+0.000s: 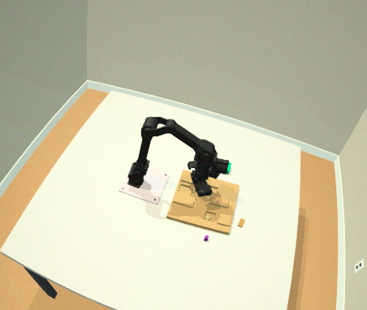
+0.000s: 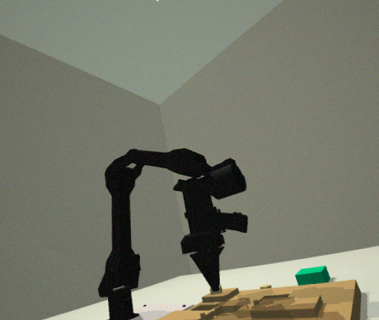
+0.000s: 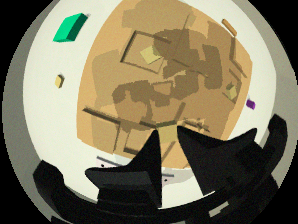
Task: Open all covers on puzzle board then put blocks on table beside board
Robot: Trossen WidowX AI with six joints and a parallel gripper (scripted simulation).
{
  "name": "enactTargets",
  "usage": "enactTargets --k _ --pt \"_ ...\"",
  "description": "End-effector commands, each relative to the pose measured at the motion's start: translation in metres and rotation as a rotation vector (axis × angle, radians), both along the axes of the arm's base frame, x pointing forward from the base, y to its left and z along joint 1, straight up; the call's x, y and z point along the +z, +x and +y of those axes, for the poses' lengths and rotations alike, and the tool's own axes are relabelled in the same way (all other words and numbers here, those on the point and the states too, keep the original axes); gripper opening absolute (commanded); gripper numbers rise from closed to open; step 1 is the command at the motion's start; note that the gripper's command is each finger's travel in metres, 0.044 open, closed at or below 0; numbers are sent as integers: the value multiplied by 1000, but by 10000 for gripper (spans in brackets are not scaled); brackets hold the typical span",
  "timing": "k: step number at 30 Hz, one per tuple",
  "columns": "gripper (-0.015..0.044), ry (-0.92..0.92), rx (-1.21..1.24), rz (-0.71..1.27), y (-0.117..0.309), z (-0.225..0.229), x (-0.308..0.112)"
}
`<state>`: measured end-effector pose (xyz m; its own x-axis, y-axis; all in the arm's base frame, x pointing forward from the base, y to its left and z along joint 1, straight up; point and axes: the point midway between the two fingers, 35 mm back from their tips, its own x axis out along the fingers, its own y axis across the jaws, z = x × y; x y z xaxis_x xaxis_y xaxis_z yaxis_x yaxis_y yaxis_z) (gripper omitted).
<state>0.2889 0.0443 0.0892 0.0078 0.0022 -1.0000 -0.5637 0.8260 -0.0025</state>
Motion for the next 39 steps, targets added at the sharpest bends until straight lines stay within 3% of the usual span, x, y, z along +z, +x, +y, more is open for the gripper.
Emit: enactTargets --k 1,21,39 --pt "80 4 3 -14 2 1 9" --pt "80 4 3 -14 1 1 53" --pt "80 9 3 -14 -8 65 54"
